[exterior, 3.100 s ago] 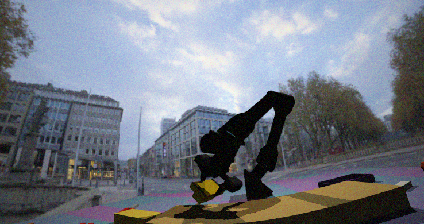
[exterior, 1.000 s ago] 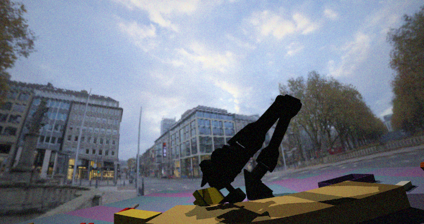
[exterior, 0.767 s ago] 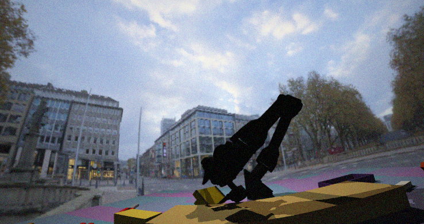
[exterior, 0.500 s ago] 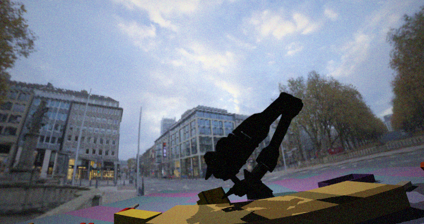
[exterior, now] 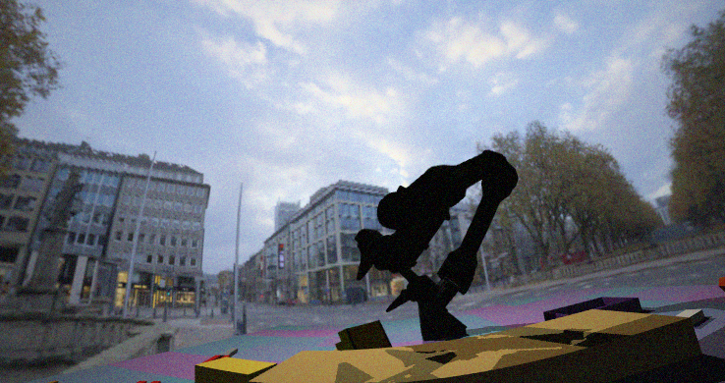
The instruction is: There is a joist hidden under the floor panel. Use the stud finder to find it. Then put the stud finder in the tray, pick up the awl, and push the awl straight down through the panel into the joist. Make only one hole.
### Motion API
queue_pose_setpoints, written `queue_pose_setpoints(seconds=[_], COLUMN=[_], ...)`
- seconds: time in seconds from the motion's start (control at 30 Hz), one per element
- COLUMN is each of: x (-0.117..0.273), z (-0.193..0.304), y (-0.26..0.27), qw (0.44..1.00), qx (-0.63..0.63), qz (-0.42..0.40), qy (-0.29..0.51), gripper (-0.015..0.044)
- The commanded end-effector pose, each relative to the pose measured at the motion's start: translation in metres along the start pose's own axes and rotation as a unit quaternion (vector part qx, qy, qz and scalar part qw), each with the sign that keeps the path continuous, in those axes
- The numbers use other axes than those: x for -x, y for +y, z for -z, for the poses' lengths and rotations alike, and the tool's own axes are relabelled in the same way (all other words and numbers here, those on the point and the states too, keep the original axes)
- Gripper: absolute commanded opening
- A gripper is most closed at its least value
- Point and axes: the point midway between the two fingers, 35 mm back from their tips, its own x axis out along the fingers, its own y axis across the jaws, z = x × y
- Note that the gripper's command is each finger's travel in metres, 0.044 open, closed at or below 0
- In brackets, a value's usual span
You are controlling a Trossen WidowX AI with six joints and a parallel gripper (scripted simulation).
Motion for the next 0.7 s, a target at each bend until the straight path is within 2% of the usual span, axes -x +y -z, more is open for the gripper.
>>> queue_pose_setpoints(seconds=[0.0, 0.37, 0.5, 0.67], x=[-0.001, -0.002, -0.020, -0.045], z=[0.000, 0.000, 0.001, 0.003], y=[0.001, 0.001, -0.006, -0.015], qw=[1.000, 1.000, 0.990, 0.940], qx=[-0.001, 0.005, 0.122, 0.288], qz=[-0.001, -0.004, -0.074, -0.184], qy=[0.002, 0.003, 0.020, -0.006], gripper=[0.0440, 0.0440, 0.0440, 0.0440])
